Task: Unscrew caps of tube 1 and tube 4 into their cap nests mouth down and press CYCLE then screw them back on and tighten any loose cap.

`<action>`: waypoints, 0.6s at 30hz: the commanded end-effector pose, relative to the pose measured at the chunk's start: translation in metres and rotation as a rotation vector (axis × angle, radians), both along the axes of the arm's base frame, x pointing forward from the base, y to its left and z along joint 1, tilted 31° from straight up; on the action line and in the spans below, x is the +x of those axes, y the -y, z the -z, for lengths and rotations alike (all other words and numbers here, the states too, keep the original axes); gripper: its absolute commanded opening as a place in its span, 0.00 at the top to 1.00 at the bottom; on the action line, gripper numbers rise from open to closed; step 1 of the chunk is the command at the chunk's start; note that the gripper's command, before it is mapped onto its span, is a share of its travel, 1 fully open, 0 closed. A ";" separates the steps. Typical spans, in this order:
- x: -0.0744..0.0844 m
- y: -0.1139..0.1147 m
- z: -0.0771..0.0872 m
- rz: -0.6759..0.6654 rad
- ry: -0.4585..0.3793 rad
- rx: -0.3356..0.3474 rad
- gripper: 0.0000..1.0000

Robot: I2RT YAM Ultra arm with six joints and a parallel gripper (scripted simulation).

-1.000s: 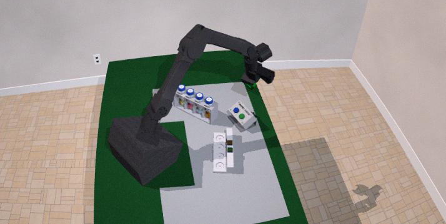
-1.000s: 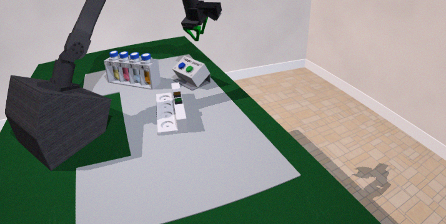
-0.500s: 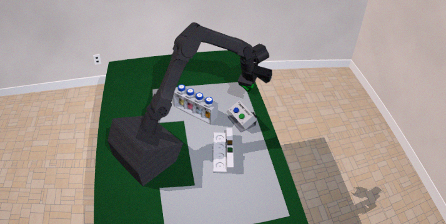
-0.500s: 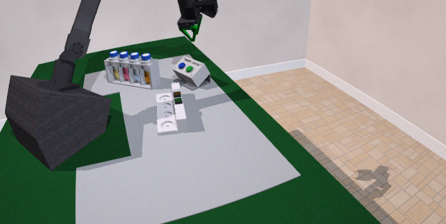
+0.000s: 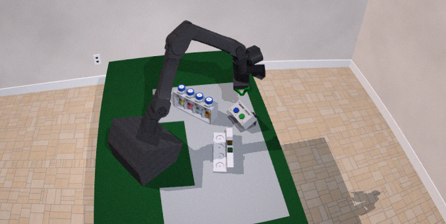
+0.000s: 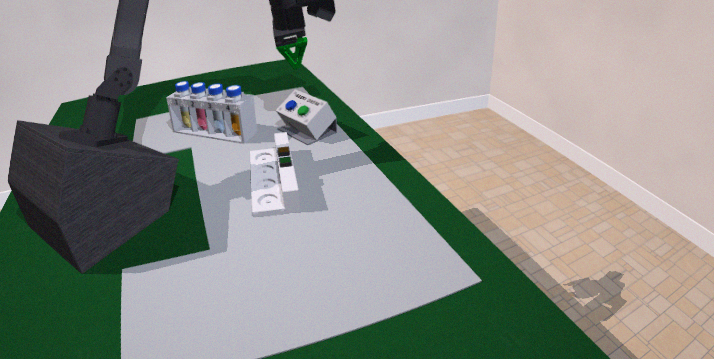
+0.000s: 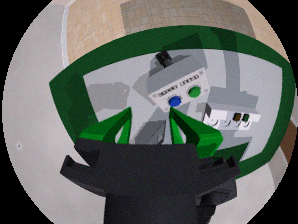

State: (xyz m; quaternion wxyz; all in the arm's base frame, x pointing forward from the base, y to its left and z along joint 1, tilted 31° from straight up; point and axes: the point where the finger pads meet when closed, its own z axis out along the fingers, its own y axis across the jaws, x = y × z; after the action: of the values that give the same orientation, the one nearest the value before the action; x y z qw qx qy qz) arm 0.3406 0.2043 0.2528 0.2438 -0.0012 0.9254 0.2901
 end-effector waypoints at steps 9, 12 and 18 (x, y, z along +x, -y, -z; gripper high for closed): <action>-0.028 0.026 0.010 -0.258 0.174 -0.203 0.51; -0.034 0.031 0.015 -0.307 0.200 -0.240 0.51; -0.054 0.046 0.029 -0.458 0.273 -0.349 0.51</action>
State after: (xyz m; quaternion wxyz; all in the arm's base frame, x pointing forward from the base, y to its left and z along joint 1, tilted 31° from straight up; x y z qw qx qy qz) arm 0.2927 0.1632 0.2207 0.2754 -0.2296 0.9133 0.1933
